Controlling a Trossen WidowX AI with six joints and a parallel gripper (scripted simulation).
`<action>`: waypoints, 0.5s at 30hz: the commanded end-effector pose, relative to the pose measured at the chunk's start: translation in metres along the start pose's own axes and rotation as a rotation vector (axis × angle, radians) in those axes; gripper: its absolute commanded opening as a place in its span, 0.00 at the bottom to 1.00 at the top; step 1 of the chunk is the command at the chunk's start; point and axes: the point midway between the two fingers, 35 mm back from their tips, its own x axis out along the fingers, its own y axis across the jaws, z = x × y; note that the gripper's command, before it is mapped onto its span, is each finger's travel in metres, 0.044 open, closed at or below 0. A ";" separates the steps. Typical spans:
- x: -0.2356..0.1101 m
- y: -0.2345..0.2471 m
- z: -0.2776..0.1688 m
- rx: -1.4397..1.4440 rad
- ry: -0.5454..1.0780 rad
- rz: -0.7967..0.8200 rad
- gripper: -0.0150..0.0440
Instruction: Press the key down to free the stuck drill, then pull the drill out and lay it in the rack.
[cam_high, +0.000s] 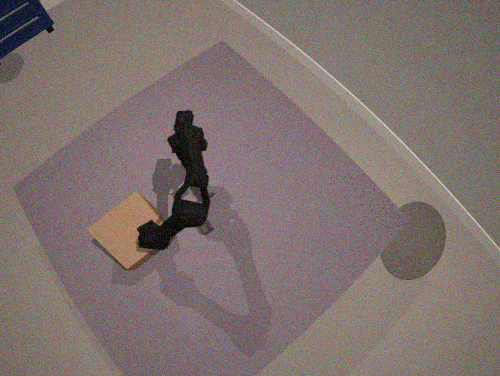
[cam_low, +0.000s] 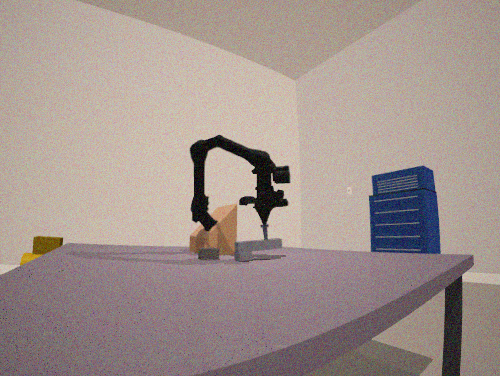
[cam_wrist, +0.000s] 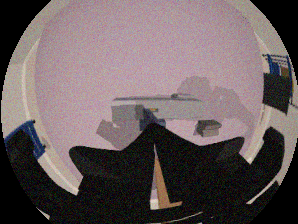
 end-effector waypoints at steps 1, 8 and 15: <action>0.007 0.001 0.000 -0.002 0.012 -0.005 0.25; 0.010 0.001 0.000 -0.002 0.012 -0.005 0.25; 0.012 0.001 -0.001 -0.002 0.012 -0.005 0.25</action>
